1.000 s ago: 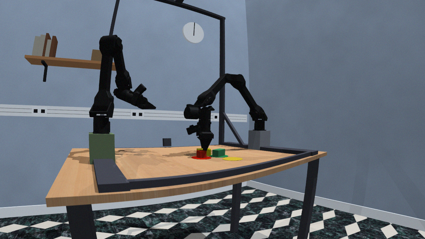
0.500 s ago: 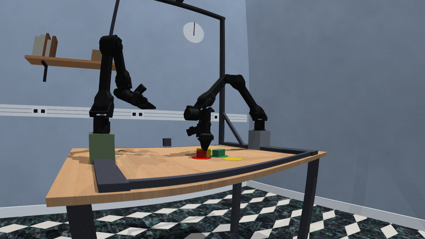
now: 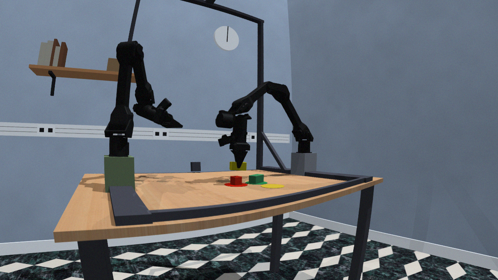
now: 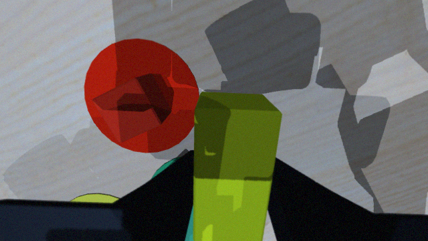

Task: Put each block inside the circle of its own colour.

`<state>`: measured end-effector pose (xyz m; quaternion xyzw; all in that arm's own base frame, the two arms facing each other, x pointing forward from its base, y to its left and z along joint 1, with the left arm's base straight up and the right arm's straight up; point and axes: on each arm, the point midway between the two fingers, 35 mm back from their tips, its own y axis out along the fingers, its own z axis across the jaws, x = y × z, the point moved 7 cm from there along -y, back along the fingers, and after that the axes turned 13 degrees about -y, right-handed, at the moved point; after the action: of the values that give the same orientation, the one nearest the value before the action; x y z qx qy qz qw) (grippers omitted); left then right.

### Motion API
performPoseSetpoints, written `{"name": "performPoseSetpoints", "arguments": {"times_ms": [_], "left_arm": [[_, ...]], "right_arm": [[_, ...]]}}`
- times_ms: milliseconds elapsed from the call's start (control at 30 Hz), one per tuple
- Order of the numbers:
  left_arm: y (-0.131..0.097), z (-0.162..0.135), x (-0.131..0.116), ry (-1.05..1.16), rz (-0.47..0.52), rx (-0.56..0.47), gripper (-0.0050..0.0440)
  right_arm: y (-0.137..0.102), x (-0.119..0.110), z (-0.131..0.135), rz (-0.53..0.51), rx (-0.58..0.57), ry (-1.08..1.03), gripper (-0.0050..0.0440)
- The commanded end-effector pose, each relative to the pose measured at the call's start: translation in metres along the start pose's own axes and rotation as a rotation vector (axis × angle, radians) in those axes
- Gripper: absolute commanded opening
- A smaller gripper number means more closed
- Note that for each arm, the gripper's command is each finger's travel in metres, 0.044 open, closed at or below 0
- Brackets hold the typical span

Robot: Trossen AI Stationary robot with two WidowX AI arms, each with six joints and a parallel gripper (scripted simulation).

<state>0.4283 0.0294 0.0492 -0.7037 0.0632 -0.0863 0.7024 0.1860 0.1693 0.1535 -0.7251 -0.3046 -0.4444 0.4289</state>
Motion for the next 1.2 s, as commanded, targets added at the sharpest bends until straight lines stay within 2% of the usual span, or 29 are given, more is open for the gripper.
{"name": "performPoseSetpoints", "arguments": {"times_ms": [0,267,533,633,833,933,1033,1100,1167], "left_arm": [[-0.018,0.002,0.005,0.0,-0.031,0.008,0.0121],[-0.04,0.002,0.005,0.0,-0.042,0.011,0.0121],[-0.038,0.013,-0.005,0.001,-0.027,0.008,0.0121],[-0.04,0.039,-0.022,0.001,-0.021,0.008,0.0121],[-0.049,0.115,-0.068,0.002,-0.02,0.014,0.0121],[-0.033,0.137,-0.084,0.001,-0.003,0.003,0.0121],[-0.012,0.138,-0.087,0.001,0.005,-0.004,0.0121],[-0.012,0.138,-0.087,0.001,0.005,-0.004,0.0121],[0.0,0.137,-0.087,0.005,0.006,-0.003,0.0121]], "right_arm": [[-0.002,0.005,0.001,-0.002,0.007,0.021,0.04],[-0.002,0.005,0.001,-0.002,0.007,0.021,0.04],[-0.001,0.005,-0.001,-0.017,-0.01,0.019,0.04],[-0.001,0.004,-0.005,-0.026,-0.024,0.021,0.04],[-0.002,0.004,-0.014,-0.049,-0.061,0.026,0.04],[-0.002,0.004,-0.016,-0.053,-0.067,0.027,0.04],[-0.002,0.004,-0.016,-0.054,-0.067,0.027,0.04],[-0.002,0.004,-0.016,-0.054,-0.067,0.027,0.04],[-0.002,0.004,-0.016,-0.054,-0.067,0.027,0.04]]}}
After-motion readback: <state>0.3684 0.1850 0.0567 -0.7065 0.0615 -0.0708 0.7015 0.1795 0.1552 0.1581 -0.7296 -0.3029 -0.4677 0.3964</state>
